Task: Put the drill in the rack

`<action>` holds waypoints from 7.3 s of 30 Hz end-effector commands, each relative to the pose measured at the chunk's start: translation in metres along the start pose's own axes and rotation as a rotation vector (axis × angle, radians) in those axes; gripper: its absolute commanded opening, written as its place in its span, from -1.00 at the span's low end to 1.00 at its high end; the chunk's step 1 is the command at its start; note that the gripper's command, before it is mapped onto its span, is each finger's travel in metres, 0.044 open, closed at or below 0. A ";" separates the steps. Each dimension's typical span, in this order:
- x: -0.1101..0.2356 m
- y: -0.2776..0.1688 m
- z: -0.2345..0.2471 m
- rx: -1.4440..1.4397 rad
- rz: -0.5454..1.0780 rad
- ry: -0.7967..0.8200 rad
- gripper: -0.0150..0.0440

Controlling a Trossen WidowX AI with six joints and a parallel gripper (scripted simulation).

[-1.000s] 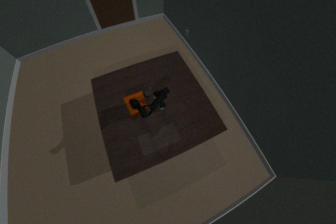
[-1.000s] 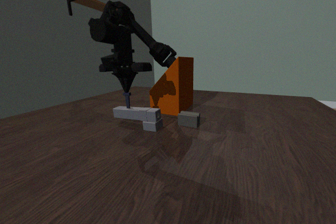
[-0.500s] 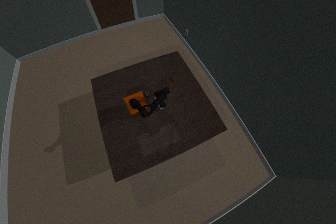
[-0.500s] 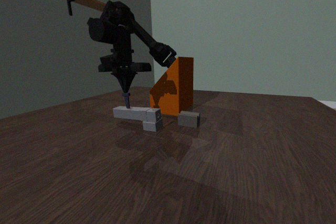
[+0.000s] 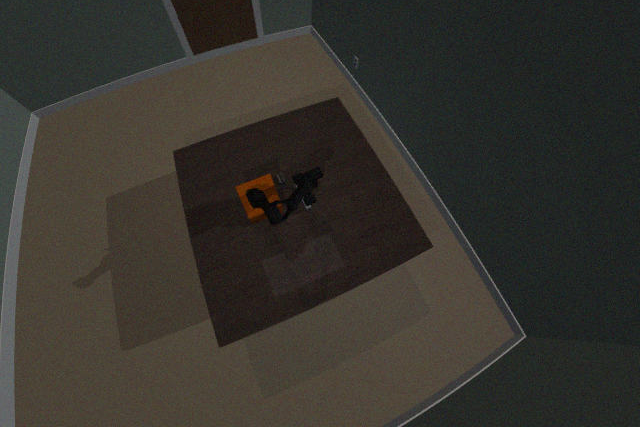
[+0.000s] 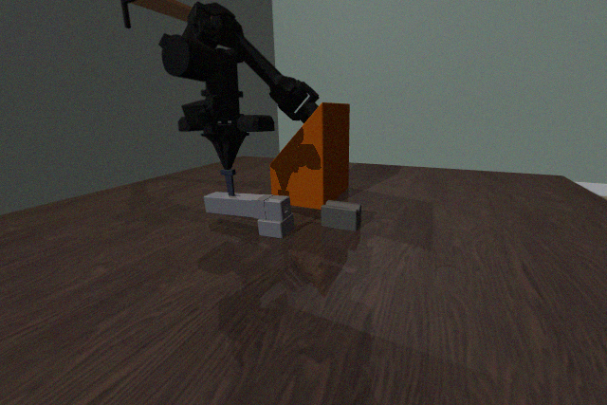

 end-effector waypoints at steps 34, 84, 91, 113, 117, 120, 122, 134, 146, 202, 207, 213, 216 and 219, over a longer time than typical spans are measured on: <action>0.008 0.007 0.062 0.542 0.055 0.010 1.00; -0.073 -0.015 0.155 1.563 0.023 0.032 1.00; -0.084 -0.016 0.152 1.563 0.025 0.031 1.00; -0.093 -0.015 0.148 1.554 0.017 0.029 0.38; -0.093 -0.015 0.148 1.554 0.017 0.029 0.02; -0.093 -0.015 0.148 1.554 0.017 0.029 -0.25; -0.093 -0.015 0.148 1.554 0.017 0.029 -0.36; -0.093 -0.015 0.152 1.562 0.026 0.029 -0.49; -0.092 -0.016 0.165 1.562 0.026 0.030 -0.49; -0.094 -0.018 0.181 1.562 0.025 0.030 1.00; -0.095 -0.018 0.180 1.562 0.025 0.030 1.00; -0.096 -0.018 0.178 1.562 0.026 0.030 1.00; -0.096 -0.018 0.177 1.562 0.026 0.030 1.00; -0.097 -0.018 0.176 1.562 0.026 0.030 1.00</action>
Point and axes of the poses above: the point midway between the two fingers, 35 mm back from their tips, its own x axis back along the fingers, its own z axis across the jaws, y = z × x, the point moved 9 cm from there along x, back along the fingers, and after that the axes turned 6 degrees about -x, right-handed, at the moved point
